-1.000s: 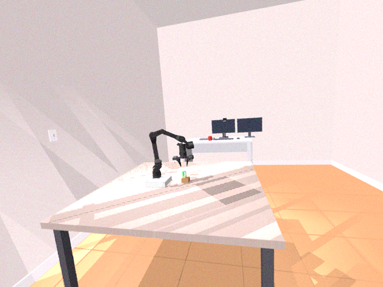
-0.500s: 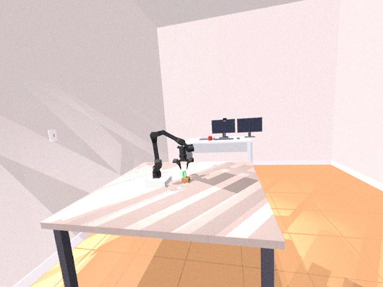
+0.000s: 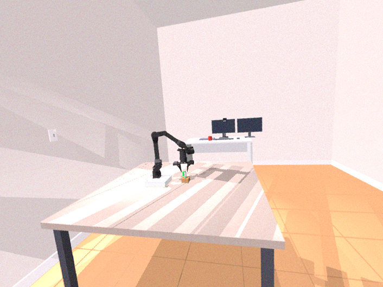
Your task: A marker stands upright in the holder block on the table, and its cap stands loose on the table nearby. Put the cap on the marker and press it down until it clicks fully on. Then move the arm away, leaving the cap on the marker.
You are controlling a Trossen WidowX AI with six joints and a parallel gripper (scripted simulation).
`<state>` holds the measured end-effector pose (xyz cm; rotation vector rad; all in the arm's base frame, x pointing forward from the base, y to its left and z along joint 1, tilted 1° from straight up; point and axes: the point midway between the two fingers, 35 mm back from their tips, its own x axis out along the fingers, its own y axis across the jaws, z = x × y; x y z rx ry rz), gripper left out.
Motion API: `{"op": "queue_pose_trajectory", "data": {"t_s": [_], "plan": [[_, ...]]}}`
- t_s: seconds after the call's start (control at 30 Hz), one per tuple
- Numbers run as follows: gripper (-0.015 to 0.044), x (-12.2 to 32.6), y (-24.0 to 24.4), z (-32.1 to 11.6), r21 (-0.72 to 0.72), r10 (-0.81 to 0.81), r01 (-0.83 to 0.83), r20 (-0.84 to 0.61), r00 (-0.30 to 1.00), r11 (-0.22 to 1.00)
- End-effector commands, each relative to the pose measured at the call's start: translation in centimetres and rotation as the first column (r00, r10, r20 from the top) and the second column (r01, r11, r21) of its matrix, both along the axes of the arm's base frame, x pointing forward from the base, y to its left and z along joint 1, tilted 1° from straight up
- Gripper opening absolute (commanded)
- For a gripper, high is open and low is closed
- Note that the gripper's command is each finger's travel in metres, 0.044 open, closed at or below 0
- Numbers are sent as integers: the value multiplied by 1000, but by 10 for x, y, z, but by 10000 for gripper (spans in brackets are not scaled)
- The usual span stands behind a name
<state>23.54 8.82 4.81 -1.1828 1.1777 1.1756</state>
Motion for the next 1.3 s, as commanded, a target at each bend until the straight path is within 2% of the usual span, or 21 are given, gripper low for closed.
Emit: {"op": "queue_pose_trajectory", "data": {"t_s": [0.0, 0.6, 0.7, 1.07, 1.2, 1.27], "plan": [[250, -2, -1, -10, -8, 5, -5, -12, 1000, 1000], [250, -4, -2, -33, -8, 5, -5, -12, 1000, 1000], [171, -4, -2, -33, -8, 5, -5, -12, 1000, 1000], [98, -3, -2, -33, -8, 5, -5, -12, 1000, 1000], [0, 3, -3, -27, -5, -25, 25, 14, 1000, 1000], [0, 3, -3, -22, -5, -22, 23, 12, 1000, 1000]]}}
